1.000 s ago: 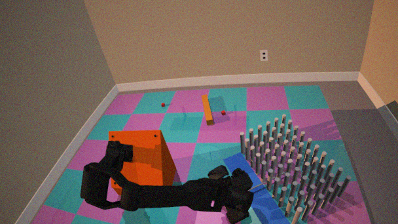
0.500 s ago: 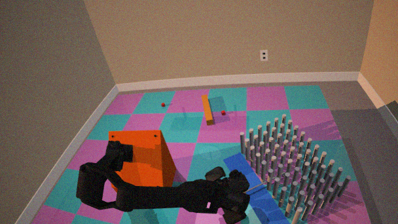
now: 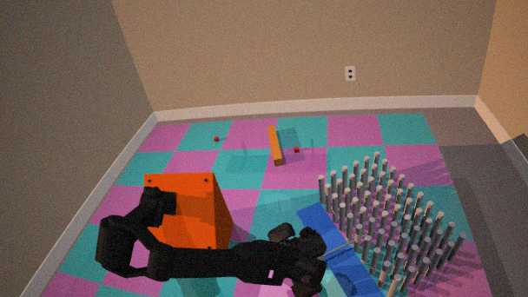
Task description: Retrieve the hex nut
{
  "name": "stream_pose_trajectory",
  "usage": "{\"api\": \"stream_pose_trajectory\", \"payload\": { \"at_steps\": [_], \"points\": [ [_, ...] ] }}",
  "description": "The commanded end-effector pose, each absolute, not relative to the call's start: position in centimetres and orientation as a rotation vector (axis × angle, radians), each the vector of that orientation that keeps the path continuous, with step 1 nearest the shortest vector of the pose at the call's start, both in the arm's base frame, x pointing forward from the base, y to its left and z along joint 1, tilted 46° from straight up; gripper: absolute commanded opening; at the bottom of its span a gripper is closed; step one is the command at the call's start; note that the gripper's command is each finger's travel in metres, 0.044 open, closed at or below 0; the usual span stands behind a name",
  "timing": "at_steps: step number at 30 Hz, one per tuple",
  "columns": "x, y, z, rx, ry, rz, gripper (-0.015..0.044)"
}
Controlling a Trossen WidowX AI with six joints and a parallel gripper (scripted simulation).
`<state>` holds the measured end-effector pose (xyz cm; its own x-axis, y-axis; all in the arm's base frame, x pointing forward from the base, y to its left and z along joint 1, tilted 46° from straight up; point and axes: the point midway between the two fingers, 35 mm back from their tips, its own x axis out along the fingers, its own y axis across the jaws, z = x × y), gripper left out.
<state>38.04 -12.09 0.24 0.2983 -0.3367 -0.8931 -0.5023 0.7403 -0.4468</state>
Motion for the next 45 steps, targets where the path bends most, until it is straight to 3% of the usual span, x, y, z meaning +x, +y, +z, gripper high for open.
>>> {"api": "stream_pose_trajectory", "payload": {
  "at_steps": [1, 45],
  "points": [
    [37.6, -12.2, 0.4, -0.787, 1.301, 0.129, 0.0],
    [34.8, -13.5, 1.4, -0.788, 1.303, 0.128, 0.0]
  ]
}}
